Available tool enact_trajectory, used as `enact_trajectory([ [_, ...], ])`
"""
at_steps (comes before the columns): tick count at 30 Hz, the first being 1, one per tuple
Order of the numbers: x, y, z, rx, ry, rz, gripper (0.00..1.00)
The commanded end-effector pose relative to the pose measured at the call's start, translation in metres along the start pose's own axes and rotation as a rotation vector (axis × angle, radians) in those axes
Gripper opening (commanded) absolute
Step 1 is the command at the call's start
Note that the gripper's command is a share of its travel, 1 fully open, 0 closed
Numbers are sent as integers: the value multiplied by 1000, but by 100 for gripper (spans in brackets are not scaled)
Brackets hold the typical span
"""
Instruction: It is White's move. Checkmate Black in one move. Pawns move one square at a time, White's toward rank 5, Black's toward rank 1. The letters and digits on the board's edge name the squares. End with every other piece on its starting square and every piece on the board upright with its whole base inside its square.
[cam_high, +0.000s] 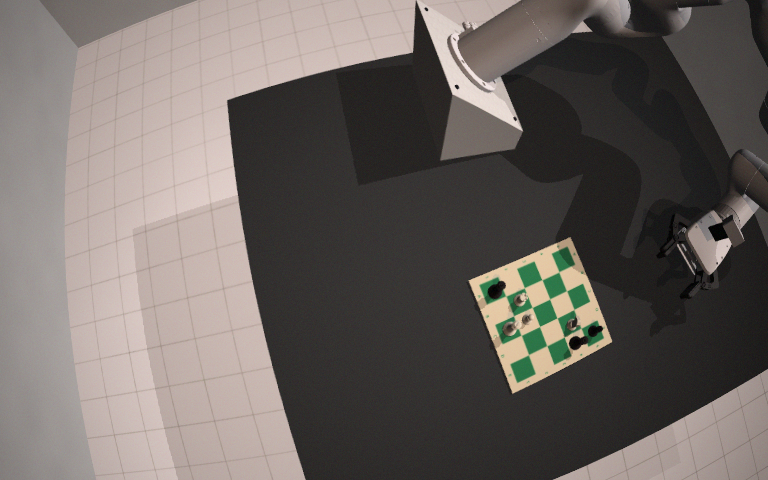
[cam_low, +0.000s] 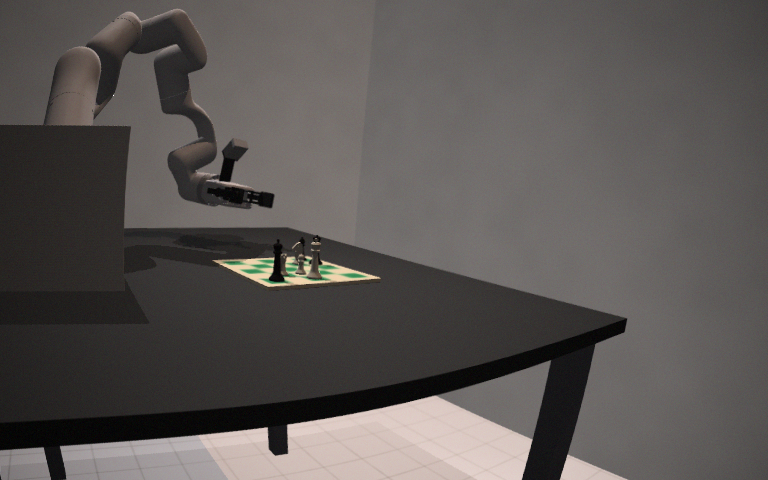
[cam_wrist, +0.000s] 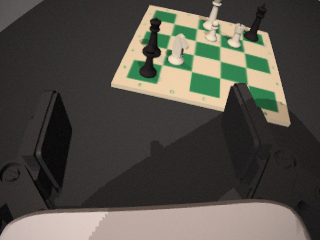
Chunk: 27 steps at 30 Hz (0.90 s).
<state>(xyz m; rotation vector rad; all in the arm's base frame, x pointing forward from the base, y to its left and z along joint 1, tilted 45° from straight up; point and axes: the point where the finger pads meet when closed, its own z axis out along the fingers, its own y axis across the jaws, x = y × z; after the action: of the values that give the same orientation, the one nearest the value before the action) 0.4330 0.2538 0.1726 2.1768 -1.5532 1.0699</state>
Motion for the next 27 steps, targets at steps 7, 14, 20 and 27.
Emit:
enact_trajectory([
  [7, -9, 3, 0, 9, 12, -35, 100],
  [14, -13, 4, 0, 12, 16, -50, 100],
  [20, -14, 4, 0, 13, 17, -52, 100],
  [27, -14, 4, 0, 13, 17, -52, 100],
])
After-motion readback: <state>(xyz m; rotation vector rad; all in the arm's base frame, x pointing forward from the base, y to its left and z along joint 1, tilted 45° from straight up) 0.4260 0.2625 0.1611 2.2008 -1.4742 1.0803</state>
